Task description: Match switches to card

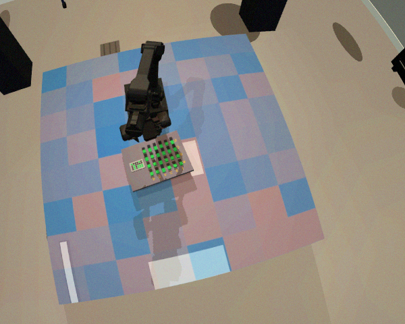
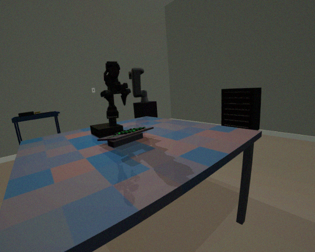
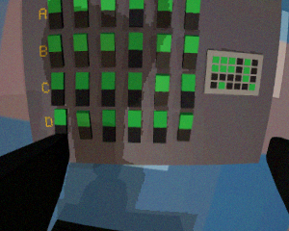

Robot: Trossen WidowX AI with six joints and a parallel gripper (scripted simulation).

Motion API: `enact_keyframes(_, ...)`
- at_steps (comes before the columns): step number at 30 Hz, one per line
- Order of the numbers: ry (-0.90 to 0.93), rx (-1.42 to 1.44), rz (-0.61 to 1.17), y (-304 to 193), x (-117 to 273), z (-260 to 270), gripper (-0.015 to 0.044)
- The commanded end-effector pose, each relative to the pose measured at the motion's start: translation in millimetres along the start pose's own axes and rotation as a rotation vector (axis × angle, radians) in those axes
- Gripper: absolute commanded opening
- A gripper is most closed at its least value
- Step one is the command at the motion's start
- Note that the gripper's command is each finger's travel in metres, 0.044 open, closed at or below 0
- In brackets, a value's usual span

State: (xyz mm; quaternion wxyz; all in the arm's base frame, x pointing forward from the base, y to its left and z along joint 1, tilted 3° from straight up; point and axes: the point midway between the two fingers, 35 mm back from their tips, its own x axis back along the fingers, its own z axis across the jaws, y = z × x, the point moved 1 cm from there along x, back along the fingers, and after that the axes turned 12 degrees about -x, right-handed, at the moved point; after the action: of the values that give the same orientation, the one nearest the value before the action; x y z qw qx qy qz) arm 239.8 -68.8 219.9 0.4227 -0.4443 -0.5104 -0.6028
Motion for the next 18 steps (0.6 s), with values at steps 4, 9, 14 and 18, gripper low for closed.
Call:
enact_keyframes(4,-0.002,0.003,-0.002,30.1,-30.8,-8.0,0.0295)
enact_keyframes(9,-0.006,0.008,-0.004,73.5,-92.7,-18.9,0.0164)
enact_keyframes(14,-0.006,0.008,-0.004,74.9,-95.3,-19.2,0.0032)
enact_keyframes(18,-0.011,0.008,0.018,76.2,-127.4,-19.1,0.0)
